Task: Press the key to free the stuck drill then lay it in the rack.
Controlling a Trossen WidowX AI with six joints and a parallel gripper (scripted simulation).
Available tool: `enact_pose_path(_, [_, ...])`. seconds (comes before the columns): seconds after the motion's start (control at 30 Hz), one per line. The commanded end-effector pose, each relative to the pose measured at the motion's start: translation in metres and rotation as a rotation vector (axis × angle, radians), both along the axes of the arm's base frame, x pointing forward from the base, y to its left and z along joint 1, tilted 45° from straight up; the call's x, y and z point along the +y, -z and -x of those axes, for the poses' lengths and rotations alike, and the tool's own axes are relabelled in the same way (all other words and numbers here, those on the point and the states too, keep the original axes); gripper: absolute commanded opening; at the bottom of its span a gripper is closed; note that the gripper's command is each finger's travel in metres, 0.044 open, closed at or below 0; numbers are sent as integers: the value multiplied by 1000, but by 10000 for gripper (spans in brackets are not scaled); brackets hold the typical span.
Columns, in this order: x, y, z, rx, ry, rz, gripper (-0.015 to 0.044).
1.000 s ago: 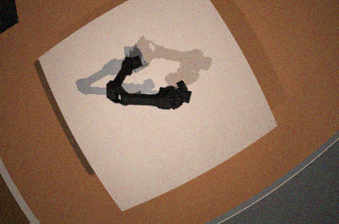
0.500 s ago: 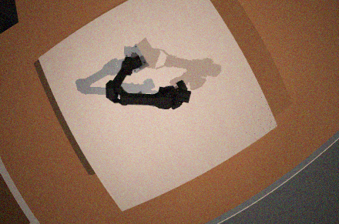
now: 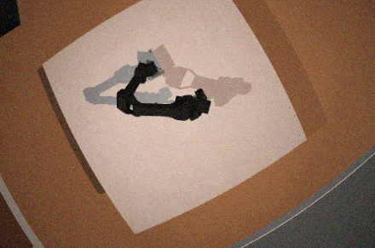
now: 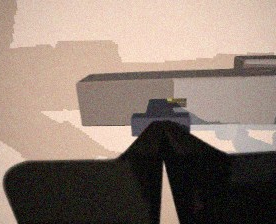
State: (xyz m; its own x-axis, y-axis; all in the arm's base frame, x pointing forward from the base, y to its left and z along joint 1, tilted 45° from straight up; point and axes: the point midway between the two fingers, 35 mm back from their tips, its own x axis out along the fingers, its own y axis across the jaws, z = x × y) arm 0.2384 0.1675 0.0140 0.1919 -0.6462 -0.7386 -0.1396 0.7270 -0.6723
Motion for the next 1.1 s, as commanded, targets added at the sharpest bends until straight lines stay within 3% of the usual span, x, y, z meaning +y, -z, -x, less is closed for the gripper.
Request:
enact_pose_path(0.0, [-19,13,-2,26,32,37,0])
enact_pose_path(0.27, [-23,17,-5,26,32,37,0])
enact_pose_path(0.6, [35,-36,7,28,32,35,263])
enact_pose_path(0.73, [32,-35,4,23,11,23,368])
enact_pose_path(0.83, [17,-39,-3,136,-115,33,440])
enact_pose_path(1.07, [-34,-54,-21,460,-501,99,440])
